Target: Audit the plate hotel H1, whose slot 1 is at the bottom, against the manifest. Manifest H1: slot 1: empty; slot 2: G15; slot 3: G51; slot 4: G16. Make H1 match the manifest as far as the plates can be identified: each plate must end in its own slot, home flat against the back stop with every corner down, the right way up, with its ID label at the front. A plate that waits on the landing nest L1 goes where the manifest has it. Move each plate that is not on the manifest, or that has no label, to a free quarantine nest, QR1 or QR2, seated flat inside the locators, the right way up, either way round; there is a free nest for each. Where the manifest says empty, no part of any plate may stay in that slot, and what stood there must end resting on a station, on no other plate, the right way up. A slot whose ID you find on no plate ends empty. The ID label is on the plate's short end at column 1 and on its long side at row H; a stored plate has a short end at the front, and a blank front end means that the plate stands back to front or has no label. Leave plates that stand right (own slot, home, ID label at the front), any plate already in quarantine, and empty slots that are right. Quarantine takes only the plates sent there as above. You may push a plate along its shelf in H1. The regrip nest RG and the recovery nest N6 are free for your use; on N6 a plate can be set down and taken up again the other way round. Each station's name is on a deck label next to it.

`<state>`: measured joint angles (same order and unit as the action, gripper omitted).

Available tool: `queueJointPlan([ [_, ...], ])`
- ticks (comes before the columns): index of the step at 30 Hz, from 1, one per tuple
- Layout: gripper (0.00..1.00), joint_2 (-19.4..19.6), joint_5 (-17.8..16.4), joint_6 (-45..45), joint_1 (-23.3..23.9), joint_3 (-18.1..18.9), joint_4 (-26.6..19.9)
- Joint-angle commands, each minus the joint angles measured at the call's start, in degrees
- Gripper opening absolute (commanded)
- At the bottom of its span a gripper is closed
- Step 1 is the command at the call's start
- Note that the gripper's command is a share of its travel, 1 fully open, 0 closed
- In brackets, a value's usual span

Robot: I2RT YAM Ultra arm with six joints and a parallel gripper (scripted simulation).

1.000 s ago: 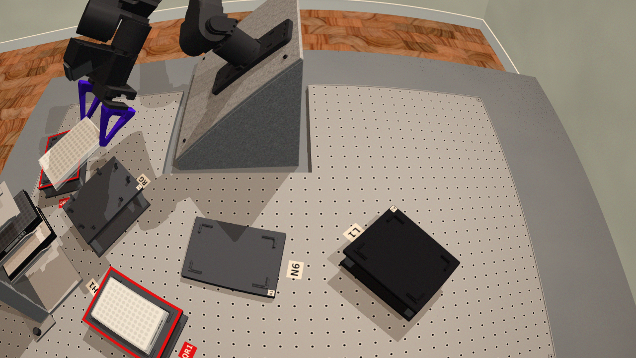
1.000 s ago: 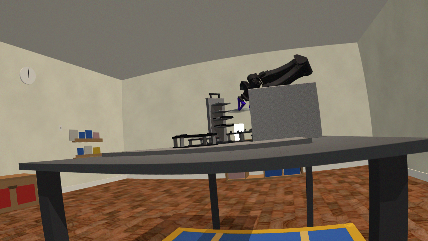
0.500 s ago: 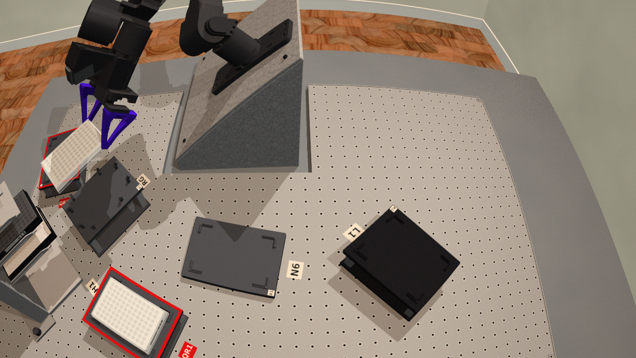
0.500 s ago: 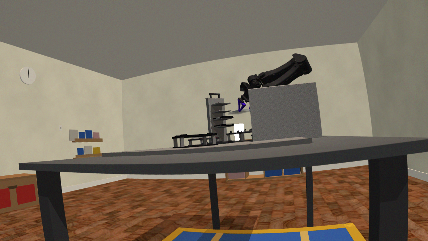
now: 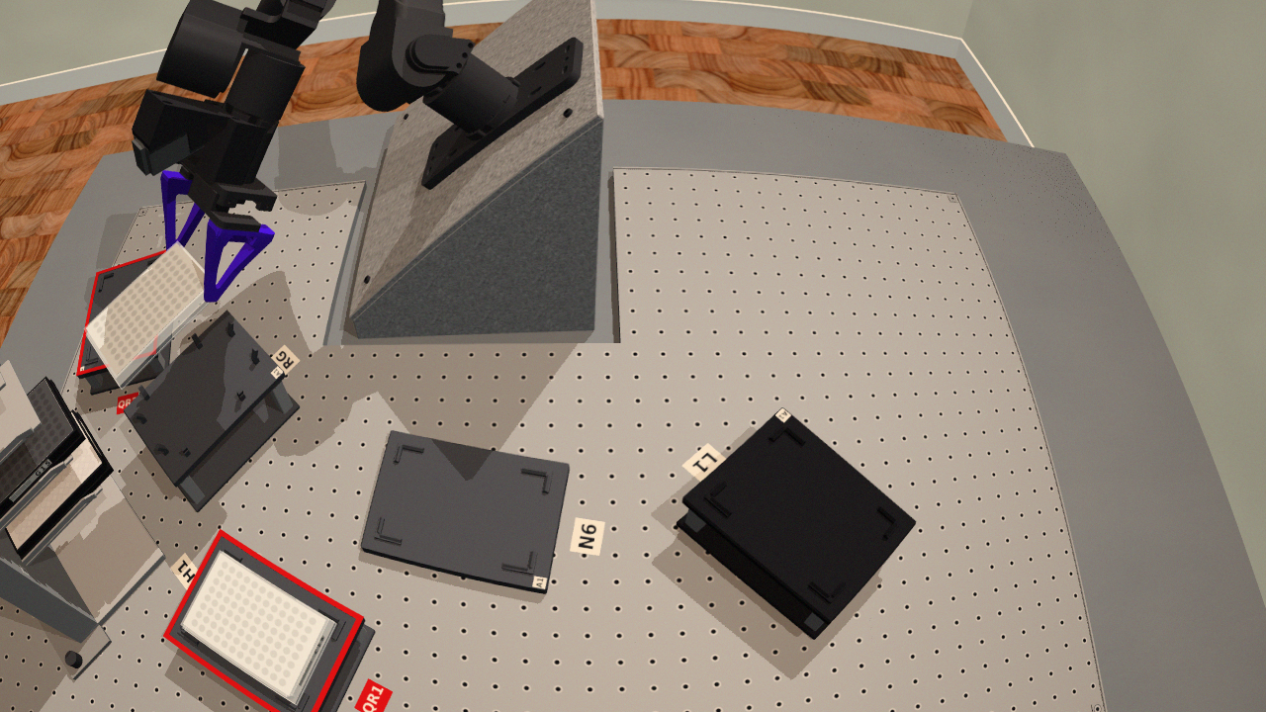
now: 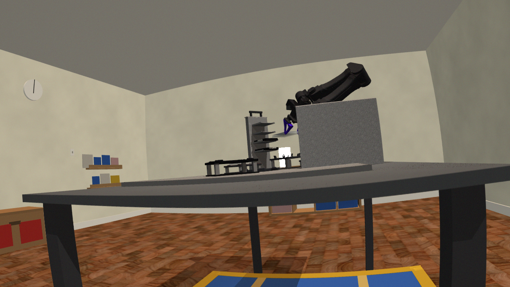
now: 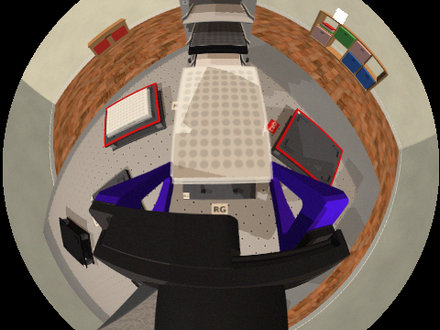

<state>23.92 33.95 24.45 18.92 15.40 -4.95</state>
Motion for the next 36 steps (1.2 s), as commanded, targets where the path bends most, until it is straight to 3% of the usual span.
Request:
queueJointPlan([
  [1, 0.86, 0.0, -1.4, 0.3, 0.3, 0.1, 0.9],
  [36, 0.86, 1.7, -6.5, 1.6, 5.5, -2.5, 5.8],
])
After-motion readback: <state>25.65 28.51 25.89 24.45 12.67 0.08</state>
